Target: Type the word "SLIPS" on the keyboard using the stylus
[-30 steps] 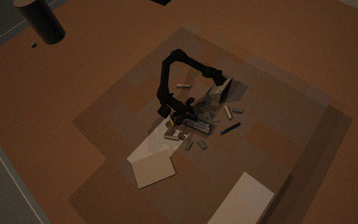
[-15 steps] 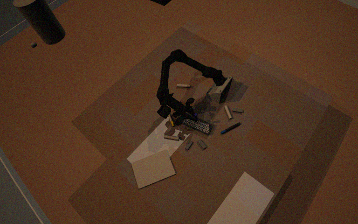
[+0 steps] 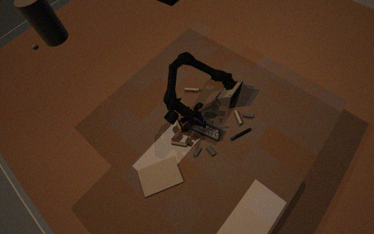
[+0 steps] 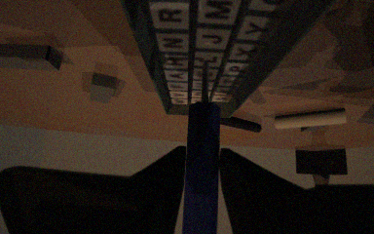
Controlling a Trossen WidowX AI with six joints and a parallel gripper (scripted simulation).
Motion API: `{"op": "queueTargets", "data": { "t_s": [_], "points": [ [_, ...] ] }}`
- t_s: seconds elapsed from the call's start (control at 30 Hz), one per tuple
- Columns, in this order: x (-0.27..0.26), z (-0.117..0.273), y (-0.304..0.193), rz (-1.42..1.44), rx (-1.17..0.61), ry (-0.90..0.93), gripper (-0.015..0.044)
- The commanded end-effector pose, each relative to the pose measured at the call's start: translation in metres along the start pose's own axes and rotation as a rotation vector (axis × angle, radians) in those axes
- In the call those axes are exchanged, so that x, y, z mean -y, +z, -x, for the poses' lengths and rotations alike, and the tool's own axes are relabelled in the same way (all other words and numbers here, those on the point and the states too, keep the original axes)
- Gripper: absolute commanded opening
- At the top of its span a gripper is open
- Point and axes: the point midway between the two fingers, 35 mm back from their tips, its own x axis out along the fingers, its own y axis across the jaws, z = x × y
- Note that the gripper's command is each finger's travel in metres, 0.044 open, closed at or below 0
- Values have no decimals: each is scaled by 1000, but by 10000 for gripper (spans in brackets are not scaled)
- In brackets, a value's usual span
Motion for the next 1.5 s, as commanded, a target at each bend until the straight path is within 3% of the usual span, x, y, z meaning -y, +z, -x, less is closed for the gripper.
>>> {"op": "queueTargets", "data": {
  "t_s": [0.0,0.77,1.23,1.4,1.47],
  "points": [
    [1,-2,2,2,4,-3,81],
    [1,-3,5,2,4,-3,81],
    [1,12,-26,12,6,-8,84],
    [1,12,-26,12,6,-8,51],
    [0,13,-25,12,6,-7,0]
  ]
}}
